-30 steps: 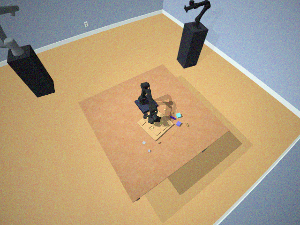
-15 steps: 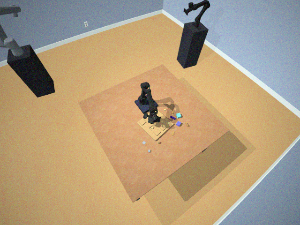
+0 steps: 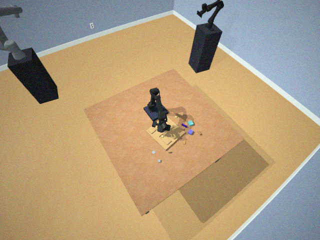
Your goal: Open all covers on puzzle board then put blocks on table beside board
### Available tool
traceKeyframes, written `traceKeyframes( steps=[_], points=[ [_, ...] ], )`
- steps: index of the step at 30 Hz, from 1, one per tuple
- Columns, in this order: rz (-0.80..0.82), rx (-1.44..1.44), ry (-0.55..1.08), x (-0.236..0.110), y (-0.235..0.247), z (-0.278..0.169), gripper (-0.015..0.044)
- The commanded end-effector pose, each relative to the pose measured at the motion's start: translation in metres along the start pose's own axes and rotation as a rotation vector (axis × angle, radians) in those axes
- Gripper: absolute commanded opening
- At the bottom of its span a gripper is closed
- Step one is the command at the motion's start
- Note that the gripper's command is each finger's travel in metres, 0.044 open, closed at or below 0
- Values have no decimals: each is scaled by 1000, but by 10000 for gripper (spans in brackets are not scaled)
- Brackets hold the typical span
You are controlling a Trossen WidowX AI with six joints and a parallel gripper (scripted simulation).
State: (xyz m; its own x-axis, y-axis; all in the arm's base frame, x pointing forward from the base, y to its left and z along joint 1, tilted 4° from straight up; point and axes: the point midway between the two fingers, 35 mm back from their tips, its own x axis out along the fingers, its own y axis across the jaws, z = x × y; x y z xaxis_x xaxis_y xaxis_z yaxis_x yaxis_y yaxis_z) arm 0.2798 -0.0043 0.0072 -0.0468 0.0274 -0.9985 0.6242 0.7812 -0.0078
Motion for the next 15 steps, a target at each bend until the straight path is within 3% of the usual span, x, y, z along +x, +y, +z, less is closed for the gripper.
traceKeyframes(
  steps=[1,15],
  points=[
    [-7,-81,0,2,-2,0,0],
    [-6,-1333,5,2,-2,0,0]
  ],
)
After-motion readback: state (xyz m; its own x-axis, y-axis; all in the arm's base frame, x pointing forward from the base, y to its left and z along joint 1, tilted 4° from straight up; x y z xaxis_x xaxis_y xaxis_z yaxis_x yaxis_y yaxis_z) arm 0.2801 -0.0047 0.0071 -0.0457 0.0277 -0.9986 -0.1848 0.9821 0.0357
